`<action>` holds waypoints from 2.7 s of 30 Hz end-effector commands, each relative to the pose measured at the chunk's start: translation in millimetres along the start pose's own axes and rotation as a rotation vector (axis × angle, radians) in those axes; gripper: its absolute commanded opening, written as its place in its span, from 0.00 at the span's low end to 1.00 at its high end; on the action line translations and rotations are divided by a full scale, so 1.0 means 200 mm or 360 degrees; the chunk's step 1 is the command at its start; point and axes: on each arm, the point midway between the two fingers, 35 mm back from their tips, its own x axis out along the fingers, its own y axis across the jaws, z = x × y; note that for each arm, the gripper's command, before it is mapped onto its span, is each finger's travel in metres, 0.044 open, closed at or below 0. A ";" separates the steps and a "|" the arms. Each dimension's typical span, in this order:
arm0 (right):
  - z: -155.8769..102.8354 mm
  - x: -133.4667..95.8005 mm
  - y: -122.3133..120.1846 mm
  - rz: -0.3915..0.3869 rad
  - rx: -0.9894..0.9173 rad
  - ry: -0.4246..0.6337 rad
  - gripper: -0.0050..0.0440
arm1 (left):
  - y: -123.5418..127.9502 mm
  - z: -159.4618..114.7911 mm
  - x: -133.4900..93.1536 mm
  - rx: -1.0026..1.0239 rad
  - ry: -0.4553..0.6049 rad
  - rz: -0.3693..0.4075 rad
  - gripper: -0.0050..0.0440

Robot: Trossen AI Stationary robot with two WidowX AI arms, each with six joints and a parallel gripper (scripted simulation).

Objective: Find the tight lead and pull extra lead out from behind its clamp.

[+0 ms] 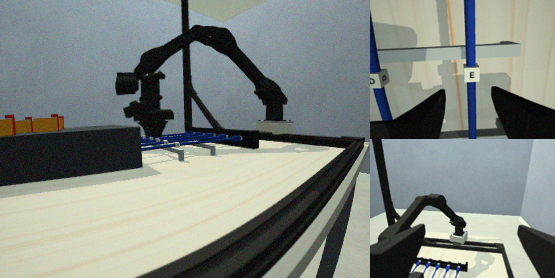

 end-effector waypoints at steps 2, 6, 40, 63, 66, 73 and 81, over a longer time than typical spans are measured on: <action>0.04 -0.01 0.00 0.0000 0.0000 -0.0030 1.00 | 0.00 0.01 -0.02 -0.0005 -0.0020 -0.0005 0.53; 0.04 -0.01 0.00 0.0000 0.0000 -0.0030 1.00 | 0.00 0.01 -0.02 -0.0005 -0.0020 -0.0005 0.53; 0.04 -0.01 0.00 0.0000 0.0000 -0.0030 1.00 | -0.01 0.02 -0.16 -0.0001 -0.0044 -0.0021 0.00; 0.04 -0.01 0.00 0.0000 0.0000 -0.0030 1.00 | 0.00 0.02 -0.21 -0.0003 -0.0024 -0.0009 0.00; 0.04 -0.01 0.00 0.0000 0.0000 -0.0030 1.00 | 0.00 0.00 -0.26 -0.0004 0.0005 0.0002 0.00; 0.04 -0.01 0.00 0.0000 0.0000 -0.0030 1.00 | 0.00 0.00 -0.26 -0.0004 0.0005 0.0002 0.00; 0.04 -0.01 0.00 0.0000 0.0000 -0.0030 1.00 | 0.00 0.00 -0.26 -0.0004 0.0005 0.0002 0.00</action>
